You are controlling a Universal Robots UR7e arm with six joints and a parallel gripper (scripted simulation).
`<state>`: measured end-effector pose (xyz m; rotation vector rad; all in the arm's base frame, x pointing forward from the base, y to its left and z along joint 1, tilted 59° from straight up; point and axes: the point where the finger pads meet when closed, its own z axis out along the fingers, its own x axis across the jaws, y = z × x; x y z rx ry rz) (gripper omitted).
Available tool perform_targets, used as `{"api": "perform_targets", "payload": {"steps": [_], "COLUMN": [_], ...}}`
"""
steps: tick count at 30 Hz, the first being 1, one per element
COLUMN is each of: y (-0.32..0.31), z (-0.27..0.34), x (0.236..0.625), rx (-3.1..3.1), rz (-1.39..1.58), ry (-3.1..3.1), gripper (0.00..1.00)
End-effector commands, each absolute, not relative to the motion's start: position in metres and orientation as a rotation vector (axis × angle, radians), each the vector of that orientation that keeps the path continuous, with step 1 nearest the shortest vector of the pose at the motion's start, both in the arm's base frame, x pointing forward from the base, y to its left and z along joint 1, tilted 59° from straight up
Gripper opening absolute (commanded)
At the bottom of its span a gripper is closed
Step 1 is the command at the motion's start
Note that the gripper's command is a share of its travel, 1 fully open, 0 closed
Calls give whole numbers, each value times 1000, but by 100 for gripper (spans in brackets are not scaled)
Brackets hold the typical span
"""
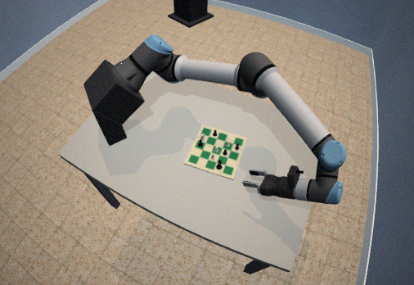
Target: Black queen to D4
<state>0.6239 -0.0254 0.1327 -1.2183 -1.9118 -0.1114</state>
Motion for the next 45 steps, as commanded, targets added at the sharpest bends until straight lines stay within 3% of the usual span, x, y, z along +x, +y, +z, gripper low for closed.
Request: {"api": "perform_targets", "payload": {"steps": [1, 17, 45], "y": [30, 111, 118], "z": [167, 214, 218], "x": [630, 624, 623], "rx": [-1110, -947, -933], "rz": [-90, -62, -60], "ry": [-1994, -2098, -2106], "gripper": [100, 100, 100]}}
